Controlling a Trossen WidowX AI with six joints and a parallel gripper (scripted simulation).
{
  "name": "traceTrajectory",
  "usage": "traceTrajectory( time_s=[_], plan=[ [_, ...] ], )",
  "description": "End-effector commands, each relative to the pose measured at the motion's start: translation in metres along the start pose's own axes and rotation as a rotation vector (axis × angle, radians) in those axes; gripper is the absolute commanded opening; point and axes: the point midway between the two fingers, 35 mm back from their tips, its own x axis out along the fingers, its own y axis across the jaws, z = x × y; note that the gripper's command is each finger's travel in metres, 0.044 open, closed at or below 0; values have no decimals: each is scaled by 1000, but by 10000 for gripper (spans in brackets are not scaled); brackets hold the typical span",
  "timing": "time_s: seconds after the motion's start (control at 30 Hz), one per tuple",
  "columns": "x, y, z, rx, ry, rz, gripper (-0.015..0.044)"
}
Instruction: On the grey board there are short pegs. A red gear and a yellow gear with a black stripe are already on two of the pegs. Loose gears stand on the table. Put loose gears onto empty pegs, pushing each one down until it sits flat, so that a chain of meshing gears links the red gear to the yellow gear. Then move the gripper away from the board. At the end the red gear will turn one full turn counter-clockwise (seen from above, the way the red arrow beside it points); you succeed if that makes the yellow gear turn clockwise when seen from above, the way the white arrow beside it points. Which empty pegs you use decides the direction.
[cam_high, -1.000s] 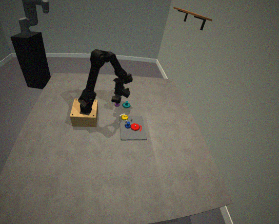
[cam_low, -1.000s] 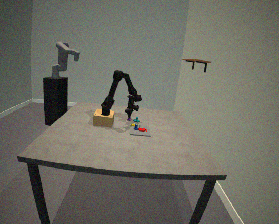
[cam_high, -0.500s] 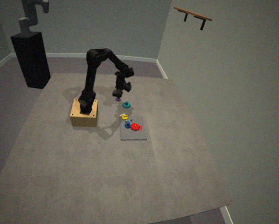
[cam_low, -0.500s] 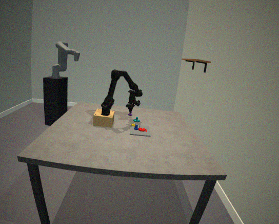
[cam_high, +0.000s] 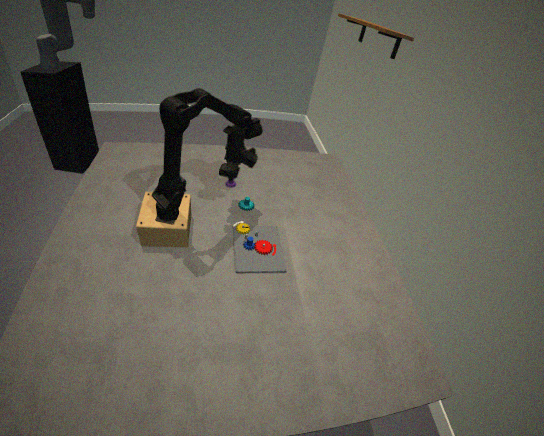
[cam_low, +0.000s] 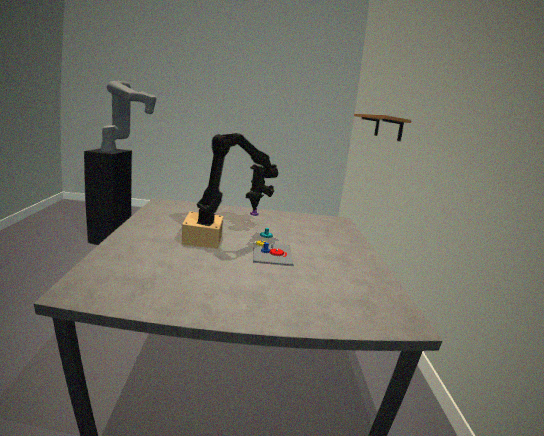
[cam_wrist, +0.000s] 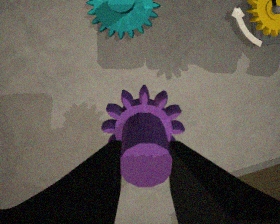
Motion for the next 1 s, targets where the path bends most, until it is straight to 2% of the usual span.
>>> traceTrajectory(
  time_s=[0.0,0.27,0.97],
  plan=[
    [-16,-1,0,4,-8,5,0],
    [-39,-7,-4,4,-8,5,0],
    [-22,-29,24,6,-6,5,0]
  ],
)
